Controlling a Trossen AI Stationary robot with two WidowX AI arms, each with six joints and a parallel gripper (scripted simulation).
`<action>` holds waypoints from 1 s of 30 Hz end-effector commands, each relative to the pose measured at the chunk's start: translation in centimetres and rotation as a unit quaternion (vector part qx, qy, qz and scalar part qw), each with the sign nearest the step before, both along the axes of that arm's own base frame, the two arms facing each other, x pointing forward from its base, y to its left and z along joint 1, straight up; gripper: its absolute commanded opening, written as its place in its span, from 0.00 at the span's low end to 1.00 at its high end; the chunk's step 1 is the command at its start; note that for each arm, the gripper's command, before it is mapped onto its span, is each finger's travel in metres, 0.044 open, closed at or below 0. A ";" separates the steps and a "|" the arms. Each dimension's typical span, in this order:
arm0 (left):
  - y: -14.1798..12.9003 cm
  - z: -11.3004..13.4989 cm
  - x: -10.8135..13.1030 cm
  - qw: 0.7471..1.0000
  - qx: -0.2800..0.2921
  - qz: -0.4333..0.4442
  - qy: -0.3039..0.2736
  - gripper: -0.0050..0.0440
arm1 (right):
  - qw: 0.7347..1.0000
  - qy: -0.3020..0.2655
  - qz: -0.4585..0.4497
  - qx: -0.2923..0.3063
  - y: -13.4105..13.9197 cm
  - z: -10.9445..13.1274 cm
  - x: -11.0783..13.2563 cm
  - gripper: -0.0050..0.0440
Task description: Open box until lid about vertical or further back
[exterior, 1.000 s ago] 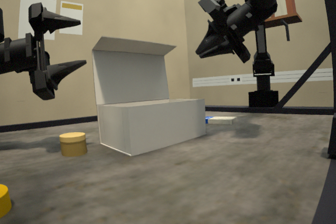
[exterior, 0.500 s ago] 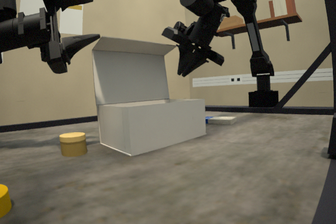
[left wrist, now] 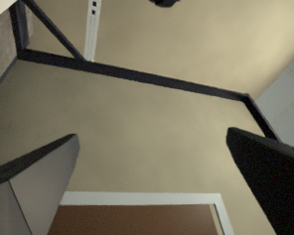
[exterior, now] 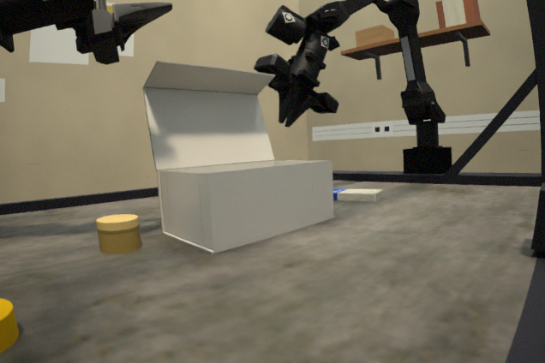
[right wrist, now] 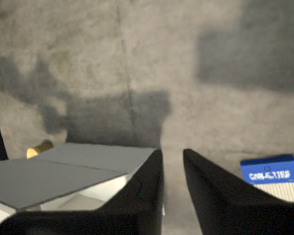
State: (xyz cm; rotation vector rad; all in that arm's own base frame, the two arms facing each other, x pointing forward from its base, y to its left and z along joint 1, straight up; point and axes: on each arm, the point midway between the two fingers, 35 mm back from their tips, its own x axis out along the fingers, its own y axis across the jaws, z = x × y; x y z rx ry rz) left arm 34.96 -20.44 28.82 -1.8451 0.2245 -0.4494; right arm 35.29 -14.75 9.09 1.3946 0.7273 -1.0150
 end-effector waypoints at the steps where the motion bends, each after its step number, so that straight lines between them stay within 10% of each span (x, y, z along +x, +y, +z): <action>1: 0.3 3.4 -0.1 1.000 -0.011 0.000 -0.019 1.00 | 0.997 -0.066 0.032 0.018 -1.3 1.5 -1.6 0.22; 30: 0.4 4.7 -0.3 1.000 -0.007 0.000 -0.012 1.00 | 0.989 -0.132 0.066 0.023 -2.6 2.4 -3.5 0.10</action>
